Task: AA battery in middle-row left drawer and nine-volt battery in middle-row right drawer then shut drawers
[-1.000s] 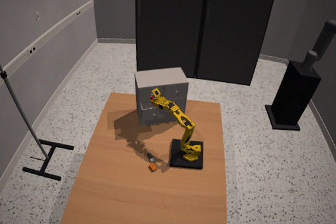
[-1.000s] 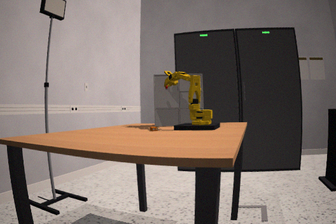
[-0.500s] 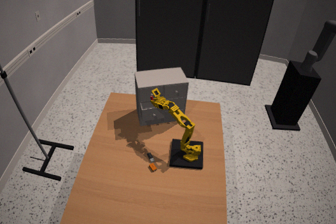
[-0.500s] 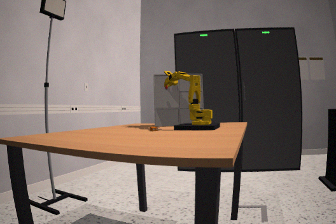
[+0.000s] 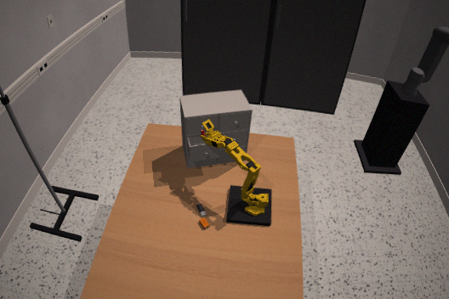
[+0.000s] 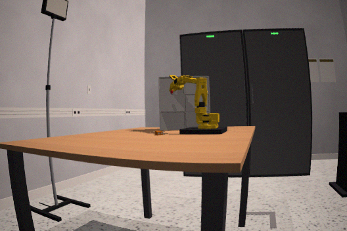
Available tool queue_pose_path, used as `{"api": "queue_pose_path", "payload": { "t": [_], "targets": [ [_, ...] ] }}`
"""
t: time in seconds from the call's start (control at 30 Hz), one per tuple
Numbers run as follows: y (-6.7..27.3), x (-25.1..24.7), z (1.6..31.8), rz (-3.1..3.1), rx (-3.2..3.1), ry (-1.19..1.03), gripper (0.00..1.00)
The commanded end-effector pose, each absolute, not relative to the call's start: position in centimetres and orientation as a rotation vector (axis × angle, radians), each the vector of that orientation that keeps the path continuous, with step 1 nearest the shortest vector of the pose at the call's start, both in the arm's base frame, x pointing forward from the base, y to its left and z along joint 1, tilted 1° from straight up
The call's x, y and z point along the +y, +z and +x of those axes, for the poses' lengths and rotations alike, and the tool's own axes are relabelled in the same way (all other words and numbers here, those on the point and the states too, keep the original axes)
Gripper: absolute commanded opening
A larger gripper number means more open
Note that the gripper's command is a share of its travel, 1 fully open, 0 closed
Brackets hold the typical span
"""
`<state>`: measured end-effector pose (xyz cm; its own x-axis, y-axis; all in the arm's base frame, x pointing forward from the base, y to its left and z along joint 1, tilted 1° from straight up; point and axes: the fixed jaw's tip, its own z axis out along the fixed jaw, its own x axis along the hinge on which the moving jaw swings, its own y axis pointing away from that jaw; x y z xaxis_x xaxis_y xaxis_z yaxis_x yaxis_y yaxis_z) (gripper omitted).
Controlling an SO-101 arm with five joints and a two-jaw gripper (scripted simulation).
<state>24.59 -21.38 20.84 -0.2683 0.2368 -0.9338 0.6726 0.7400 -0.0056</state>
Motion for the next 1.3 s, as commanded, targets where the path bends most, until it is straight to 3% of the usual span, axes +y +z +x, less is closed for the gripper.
{"api": "queue_pose_path", "payload": {
  "t": [0.0,0.3,0.5,1.27],
  "targets": [
    [20.3,-21.5,24.5,0.713,1.829,-0.495,0.00],
    [20.3,-21.5,24.5,0.713,1.829,-0.495,0.00],
    [18.5,-21.4,24.3,0.714,1.829,-0.495,0.00],
    [18.6,-21.4,24.2,0.716,1.828,-0.497,0.00]
  ]
}}
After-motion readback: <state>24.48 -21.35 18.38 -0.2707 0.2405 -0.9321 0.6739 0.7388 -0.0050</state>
